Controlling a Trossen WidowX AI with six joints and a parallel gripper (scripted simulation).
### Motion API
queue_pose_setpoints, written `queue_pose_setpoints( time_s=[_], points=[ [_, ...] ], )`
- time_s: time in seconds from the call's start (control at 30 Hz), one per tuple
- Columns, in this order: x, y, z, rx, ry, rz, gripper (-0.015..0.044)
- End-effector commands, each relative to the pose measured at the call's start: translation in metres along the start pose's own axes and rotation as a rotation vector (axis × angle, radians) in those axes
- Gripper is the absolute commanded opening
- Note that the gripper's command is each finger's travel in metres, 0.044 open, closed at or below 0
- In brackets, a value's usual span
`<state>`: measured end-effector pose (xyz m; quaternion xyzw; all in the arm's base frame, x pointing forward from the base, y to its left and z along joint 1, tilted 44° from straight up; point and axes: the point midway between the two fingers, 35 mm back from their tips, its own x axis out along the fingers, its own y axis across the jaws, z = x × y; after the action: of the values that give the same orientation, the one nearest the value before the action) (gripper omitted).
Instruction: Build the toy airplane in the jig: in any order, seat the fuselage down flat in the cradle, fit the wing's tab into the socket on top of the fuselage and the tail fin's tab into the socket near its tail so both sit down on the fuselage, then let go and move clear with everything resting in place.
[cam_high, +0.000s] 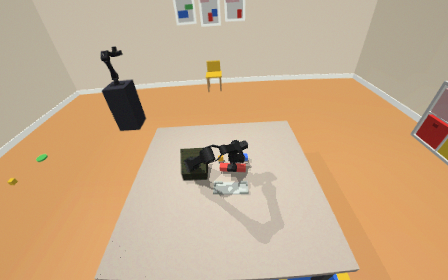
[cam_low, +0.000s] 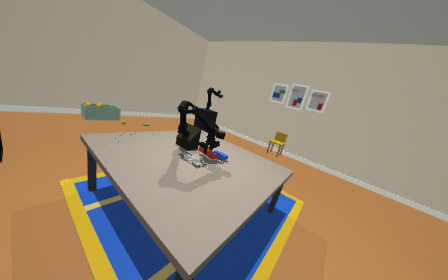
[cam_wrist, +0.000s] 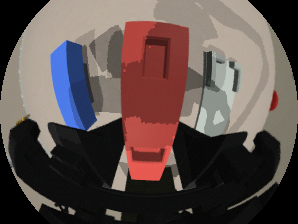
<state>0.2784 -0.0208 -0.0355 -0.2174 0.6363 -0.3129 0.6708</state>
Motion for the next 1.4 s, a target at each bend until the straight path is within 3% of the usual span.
queue_pose_setpoints(
  time_s=[0.0, 0.83, 1.37],
  points=[
    [-0.015, 0.002, 0.004, 0.01, -0.007, 0.011, 0.0],
    [-0.093, -0.002, -0.003, 0.011, -0.005, 0.004, 0.0],
    [-0.078, -0.035, 0.004, -0.019, -0.004, 0.021, 0.0]
  ],
)
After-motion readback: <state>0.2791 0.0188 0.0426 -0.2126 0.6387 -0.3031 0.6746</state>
